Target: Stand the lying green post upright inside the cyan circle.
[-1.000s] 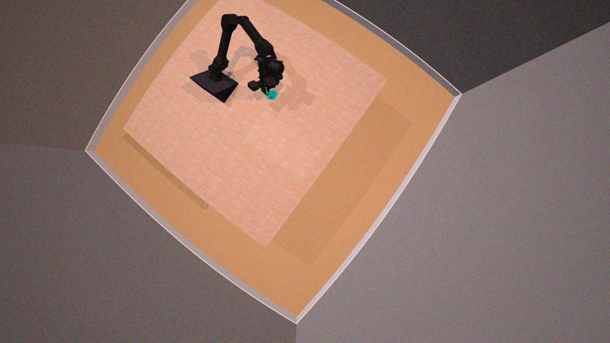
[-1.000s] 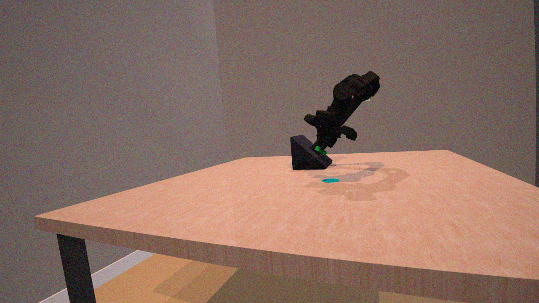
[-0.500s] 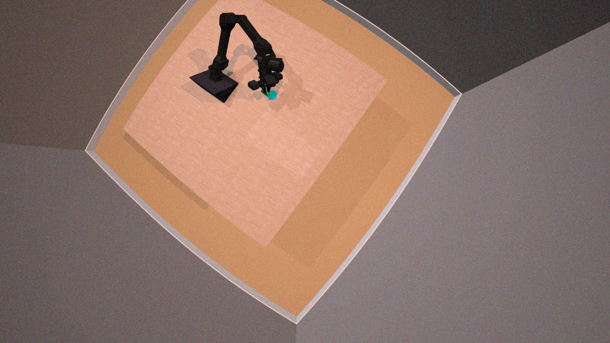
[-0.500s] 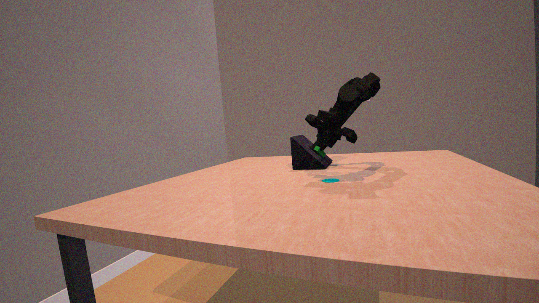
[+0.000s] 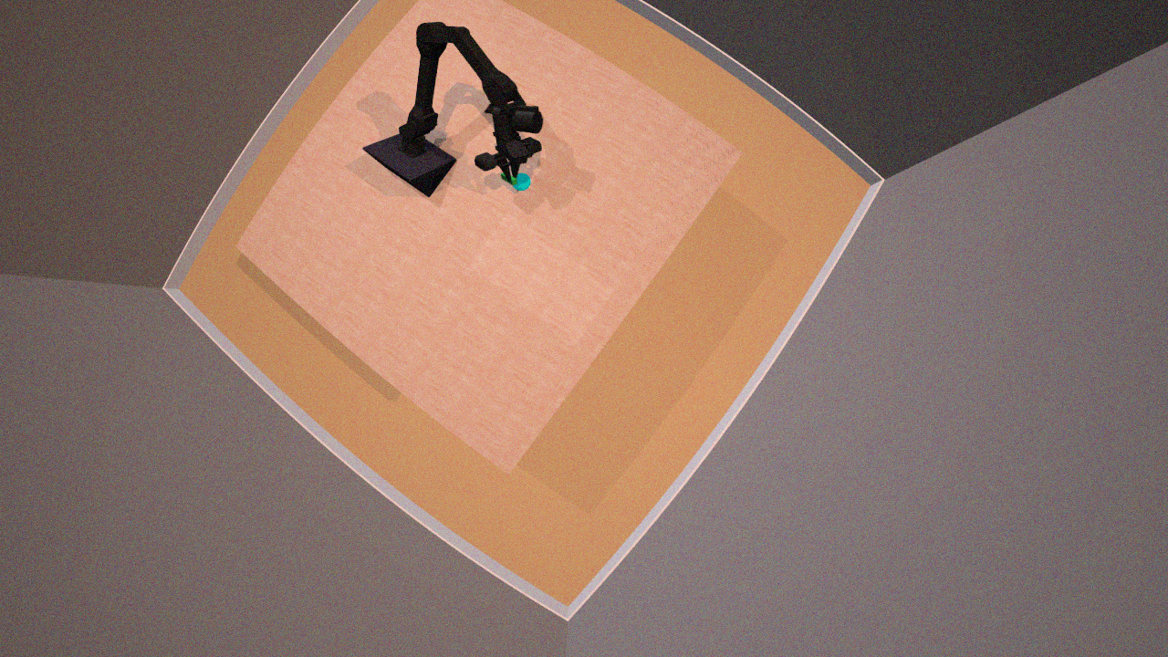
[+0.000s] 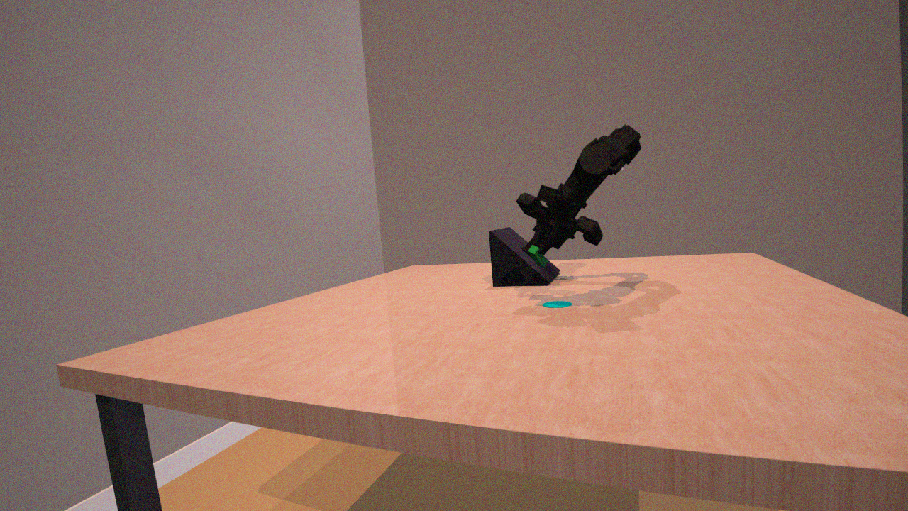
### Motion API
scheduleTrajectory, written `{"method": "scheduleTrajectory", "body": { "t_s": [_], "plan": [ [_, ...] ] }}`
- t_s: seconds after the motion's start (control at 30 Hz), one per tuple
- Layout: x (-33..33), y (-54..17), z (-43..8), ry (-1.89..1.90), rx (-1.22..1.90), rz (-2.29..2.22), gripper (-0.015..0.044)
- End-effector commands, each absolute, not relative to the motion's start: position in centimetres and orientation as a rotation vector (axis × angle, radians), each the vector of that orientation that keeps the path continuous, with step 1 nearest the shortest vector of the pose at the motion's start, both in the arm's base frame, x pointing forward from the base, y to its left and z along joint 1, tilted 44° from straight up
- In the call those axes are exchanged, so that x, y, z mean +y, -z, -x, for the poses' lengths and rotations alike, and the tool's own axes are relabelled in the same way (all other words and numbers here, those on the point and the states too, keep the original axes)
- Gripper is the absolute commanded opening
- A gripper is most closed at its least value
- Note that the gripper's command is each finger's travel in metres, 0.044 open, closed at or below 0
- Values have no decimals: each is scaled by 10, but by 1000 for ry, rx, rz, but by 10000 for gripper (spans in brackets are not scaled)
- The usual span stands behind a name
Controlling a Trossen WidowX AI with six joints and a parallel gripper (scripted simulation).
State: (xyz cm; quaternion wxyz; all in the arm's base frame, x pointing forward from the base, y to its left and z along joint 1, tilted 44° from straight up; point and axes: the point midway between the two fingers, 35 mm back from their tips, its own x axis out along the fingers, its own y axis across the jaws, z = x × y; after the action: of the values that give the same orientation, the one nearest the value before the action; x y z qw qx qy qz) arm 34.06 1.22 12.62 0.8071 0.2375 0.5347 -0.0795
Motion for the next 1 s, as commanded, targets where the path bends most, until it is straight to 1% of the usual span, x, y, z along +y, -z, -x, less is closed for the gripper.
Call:
{"method": "scheduleTrajectory", "body": {
  "t_s": [0.0,0.97],
  "plan": [
    [12,-124,-339,187,1127,-505,22],
    [15,-129,-340,264,939,-500,22]
  ]
}}
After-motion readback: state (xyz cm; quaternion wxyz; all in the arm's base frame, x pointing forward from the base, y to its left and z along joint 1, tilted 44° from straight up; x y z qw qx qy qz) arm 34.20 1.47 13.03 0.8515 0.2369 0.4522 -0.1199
